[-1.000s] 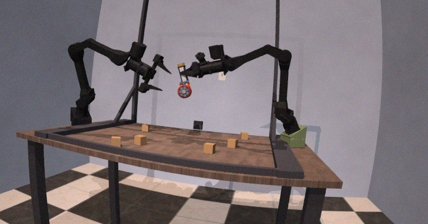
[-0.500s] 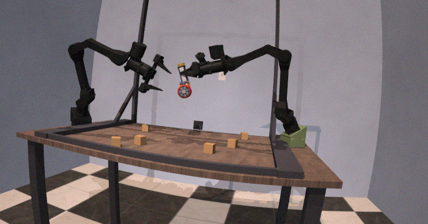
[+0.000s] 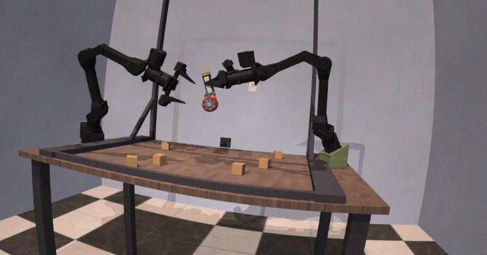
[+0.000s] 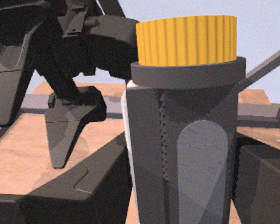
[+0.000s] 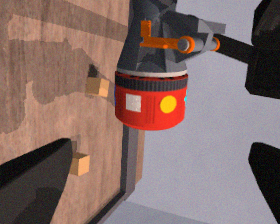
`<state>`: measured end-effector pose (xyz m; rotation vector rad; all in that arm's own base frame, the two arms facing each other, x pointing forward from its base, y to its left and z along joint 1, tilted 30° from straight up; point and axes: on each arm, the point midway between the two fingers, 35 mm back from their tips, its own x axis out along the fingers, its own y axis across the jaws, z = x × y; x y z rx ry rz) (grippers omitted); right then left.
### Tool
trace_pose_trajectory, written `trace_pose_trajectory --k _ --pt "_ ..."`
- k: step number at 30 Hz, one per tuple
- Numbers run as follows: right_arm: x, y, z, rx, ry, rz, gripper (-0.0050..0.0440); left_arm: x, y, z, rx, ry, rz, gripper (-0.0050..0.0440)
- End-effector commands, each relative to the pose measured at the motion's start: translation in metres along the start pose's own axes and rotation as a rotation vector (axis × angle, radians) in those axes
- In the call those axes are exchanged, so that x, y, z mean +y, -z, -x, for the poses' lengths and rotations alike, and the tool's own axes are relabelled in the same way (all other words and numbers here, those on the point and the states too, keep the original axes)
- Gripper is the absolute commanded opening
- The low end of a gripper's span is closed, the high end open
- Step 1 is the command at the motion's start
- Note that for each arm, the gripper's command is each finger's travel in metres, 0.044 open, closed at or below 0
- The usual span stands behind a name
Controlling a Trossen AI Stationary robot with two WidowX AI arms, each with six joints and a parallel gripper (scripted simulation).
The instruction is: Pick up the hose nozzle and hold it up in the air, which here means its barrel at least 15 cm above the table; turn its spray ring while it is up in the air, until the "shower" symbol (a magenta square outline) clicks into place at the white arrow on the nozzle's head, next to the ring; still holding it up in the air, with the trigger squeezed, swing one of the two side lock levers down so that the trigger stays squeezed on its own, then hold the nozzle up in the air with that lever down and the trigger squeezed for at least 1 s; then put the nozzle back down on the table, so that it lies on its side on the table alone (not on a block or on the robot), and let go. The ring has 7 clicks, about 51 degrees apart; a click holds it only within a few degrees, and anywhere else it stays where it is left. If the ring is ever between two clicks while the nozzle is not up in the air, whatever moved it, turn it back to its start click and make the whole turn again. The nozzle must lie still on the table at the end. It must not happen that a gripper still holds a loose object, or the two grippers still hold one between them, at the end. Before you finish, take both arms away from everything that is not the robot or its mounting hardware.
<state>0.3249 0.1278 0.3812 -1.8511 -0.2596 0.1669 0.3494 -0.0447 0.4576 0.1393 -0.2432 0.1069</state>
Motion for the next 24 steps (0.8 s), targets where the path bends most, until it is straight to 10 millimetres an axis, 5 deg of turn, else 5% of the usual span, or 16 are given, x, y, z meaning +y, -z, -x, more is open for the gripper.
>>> trace_pose_trajectory --k 1,13,24 --pt "0.006 -0.002 -0.007 -0.007 0.029 -0.010 0.0408 0.005 -0.017 0.006 -0.043 -0.005 0.009 0.0170" --pt "0.025 -0.003 -0.022 -0.009 0.224 -0.029 0.0408 0.005 -0.017 0.006 -0.043 -0.005 0.009 0.0170" --pt "0.046 -0.002 -0.016 -0.012 0.383 -0.015 0.0408 0.005 -0.017 0.006 -0.043 -0.005 0.009 0.0170"
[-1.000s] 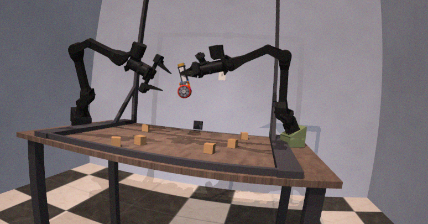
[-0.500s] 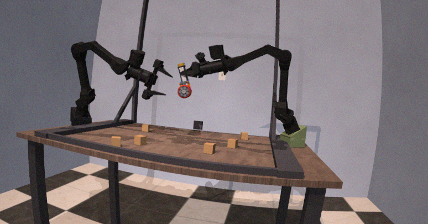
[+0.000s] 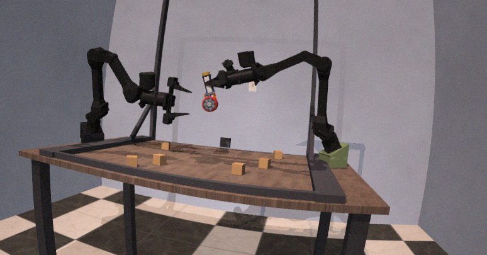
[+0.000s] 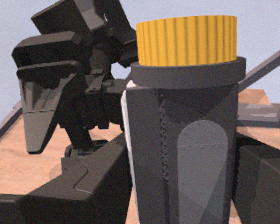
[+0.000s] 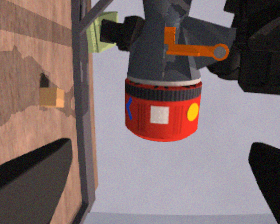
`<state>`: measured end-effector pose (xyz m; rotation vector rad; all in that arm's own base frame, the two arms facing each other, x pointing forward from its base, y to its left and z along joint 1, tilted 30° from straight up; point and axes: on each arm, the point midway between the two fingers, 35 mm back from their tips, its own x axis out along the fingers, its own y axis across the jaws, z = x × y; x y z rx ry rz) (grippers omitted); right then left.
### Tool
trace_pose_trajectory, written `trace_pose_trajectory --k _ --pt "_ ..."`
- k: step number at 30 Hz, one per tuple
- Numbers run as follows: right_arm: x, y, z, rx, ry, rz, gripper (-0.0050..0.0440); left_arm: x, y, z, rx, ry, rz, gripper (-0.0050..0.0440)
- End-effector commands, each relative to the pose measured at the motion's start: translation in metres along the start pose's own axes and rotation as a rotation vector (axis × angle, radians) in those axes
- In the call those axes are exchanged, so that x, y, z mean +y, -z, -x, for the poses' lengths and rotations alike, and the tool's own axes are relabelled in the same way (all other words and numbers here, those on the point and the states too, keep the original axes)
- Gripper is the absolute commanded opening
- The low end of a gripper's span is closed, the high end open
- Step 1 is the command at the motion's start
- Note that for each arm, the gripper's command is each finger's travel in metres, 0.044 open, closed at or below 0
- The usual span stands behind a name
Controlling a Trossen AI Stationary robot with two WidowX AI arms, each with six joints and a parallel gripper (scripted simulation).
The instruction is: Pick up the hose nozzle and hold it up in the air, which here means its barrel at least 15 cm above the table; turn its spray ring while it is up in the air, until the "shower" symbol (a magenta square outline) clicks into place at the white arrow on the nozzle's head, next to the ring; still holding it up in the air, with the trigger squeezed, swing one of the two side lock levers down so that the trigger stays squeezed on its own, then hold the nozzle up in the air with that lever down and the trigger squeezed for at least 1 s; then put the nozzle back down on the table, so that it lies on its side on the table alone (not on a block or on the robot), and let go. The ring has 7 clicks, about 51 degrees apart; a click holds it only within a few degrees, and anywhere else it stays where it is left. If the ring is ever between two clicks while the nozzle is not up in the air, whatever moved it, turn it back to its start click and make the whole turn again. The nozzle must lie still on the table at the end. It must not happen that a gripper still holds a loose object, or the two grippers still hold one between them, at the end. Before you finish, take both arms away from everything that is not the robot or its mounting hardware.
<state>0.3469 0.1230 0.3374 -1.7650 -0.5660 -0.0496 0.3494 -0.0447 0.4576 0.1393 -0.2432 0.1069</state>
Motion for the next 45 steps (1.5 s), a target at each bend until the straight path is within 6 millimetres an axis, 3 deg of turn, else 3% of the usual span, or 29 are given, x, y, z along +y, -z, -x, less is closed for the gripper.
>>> trace_pose_trajectory --k 1,7,11,35,45 --pt "0.007 0.000 0.006 -0.009 0.044 0.002 0.0408 0.005 -0.017 0.006 -0.043 -0.005 0.009 0.0170" --pt "-0.003 0.003 0.013 -0.003 0.137 0.015 0.0408 0.005 -0.017 0.006 -0.043 -0.005 0.009 0.0170" --pt "0.007 0.001 0.012 -0.007 0.101 0.011 0.0408 0.005 -0.017 0.006 -0.043 -0.005 0.009 0.0170" --pt "-0.002 0.002 0.013 -0.005 0.124 0.015 0.0408 0.005 -0.017 0.006 -0.043 -0.005 0.009 0.0170" --pt "-0.003 0.002 -0.002 -0.004 0.121 0.015 0.0408 0.005 -0.017 0.006 -0.043 -0.005 0.009 0.0170"
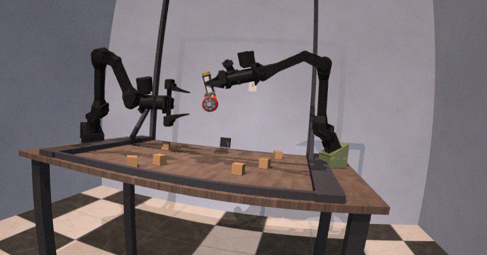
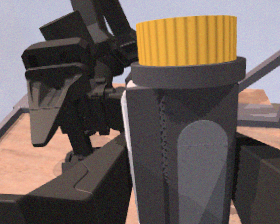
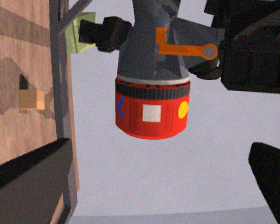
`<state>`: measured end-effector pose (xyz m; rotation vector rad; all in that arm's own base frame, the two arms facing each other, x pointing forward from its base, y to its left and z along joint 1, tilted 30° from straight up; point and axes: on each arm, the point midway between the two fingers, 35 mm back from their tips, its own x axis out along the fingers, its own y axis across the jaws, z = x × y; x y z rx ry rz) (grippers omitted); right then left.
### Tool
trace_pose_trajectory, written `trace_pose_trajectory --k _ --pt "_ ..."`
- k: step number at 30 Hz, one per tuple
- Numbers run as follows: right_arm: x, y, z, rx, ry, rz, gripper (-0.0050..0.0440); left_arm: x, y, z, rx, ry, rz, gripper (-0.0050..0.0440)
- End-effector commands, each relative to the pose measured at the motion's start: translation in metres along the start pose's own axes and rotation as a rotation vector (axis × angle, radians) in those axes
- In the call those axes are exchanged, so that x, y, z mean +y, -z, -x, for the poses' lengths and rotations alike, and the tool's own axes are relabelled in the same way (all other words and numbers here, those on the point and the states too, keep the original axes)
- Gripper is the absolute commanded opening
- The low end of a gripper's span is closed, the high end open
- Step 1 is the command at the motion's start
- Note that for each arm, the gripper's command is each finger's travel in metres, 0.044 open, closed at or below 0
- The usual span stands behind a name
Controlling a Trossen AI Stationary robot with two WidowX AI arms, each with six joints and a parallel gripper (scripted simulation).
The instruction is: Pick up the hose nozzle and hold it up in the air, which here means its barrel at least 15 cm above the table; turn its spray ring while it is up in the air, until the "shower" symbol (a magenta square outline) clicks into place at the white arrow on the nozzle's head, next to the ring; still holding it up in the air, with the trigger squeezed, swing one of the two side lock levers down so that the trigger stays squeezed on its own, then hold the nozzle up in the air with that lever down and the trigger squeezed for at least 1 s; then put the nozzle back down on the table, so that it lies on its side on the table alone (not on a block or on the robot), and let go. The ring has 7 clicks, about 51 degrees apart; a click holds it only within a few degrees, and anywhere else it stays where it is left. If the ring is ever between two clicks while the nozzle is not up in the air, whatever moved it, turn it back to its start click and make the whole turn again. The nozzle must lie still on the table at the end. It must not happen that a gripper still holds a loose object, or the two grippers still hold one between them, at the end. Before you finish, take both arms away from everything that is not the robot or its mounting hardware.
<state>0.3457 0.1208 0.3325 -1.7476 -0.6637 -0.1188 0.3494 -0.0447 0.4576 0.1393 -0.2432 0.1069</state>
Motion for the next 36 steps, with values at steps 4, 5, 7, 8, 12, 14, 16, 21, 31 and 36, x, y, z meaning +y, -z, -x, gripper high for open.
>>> trace_pose_trajectory --k 4,5,7,8,12,14,16,21,31,36 --pt "-0.007 0.002 -0.010 0.004 0.018 0.003 0.0408 0.005 -0.017 0.006 -0.043 -0.005 0.009 0.0170" --pt "-0.007 0.002 -0.011 0.004 0.017 0.003 0.0408 0.005 -0.017 0.006 -0.043 -0.005 0.009 0.0170" --pt "-0.007 0.002 -0.013 0.004 0.017 0.003 0.0408 0.005 -0.017 0.006 -0.043 -0.005 0.009 0.0170" --pt "-0.007 0.002 -0.015 0.006 0.016 0.004 0.0408 0.005 -0.017 0.006 -0.043 -0.005 0.009 0.0170" --pt "-0.007 0.002 -0.022 0.007 0.016 0.004 0.0408 0.005 -0.017 0.006 -0.043 -0.005 0.009 0.0170" --pt "-0.006 0.002 -0.023 0.008 0.015 0.005 0.0408 0.005 -0.017 0.006 -0.043 -0.005 0.009 0.0170" --pt "-0.007 0.002 -0.027 0.008 0.015 0.005 0.0408 0.005 -0.017 0.006 -0.043 -0.005 0.009 0.0170" --pt "-0.007 0.002 -0.032 0.008 0.015 0.005 0.0408 0.005 -0.017 0.006 -0.043 -0.005 0.009 0.0170" --pt "-0.007 0.003 -0.045 0.011 0.014 0.007 0.0408 0.005 -0.017 0.006 -0.043 -0.005 0.009 0.0170" --pt "-0.007 0.003 -0.052 0.011 0.014 0.007 0.0408 0.005 -0.017 0.006 -0.043 -0.005 0.009 0.0170"
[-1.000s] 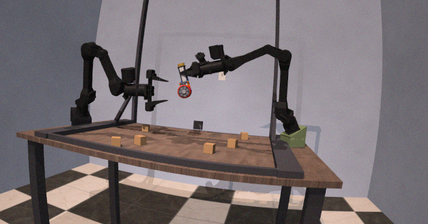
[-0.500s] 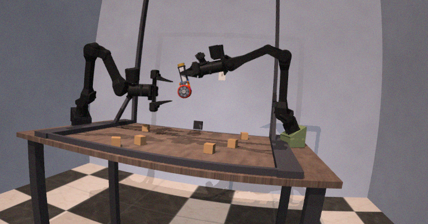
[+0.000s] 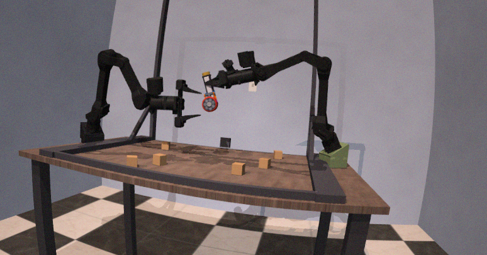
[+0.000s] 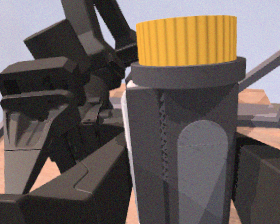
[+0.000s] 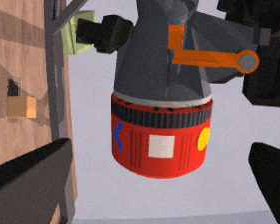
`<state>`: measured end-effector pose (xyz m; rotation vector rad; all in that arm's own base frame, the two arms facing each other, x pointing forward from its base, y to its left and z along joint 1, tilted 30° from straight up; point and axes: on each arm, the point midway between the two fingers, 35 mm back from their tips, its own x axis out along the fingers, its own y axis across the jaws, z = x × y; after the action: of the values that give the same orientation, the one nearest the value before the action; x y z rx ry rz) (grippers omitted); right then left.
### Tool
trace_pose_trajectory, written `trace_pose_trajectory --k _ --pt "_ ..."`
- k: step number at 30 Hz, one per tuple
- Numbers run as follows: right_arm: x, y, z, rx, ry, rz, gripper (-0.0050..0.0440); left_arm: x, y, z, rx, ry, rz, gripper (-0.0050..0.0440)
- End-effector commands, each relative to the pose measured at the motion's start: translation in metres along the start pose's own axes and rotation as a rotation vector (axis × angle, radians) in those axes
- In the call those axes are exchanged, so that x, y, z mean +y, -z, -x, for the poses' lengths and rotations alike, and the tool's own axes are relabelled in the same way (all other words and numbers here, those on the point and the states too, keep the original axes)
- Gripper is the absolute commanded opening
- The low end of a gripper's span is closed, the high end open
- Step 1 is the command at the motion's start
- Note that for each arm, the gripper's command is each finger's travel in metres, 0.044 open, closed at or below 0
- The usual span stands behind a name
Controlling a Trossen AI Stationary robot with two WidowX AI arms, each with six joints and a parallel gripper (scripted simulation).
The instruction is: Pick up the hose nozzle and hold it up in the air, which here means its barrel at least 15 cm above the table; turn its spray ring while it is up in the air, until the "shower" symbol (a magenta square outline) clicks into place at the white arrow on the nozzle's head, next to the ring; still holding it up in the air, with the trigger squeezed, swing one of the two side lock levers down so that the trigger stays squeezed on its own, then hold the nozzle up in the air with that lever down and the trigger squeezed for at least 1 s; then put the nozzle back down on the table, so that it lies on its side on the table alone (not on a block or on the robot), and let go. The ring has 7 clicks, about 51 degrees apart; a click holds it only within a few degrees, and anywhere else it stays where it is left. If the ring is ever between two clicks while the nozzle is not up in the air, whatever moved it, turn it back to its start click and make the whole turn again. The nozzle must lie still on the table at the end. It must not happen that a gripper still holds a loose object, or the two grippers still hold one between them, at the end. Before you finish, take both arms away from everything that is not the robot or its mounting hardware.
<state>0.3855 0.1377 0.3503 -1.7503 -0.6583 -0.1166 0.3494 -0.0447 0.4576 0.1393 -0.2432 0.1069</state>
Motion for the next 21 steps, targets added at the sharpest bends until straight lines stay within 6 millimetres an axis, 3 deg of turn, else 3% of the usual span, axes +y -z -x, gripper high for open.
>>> trace_pose_trajectory --k 1,21 --pt "-0.009 0.003 -0.005 0.010 0.019 0.006 0.0408 0.005 -0.017 0.006 -0.043 -0.005 0.009 0.0170" --pt "-0.010 0.003 -0.030 0.012 0.020 0.007 0.0408 0.005 -0.017 0.006 -0.043 -0.005 0.009 0.0170"
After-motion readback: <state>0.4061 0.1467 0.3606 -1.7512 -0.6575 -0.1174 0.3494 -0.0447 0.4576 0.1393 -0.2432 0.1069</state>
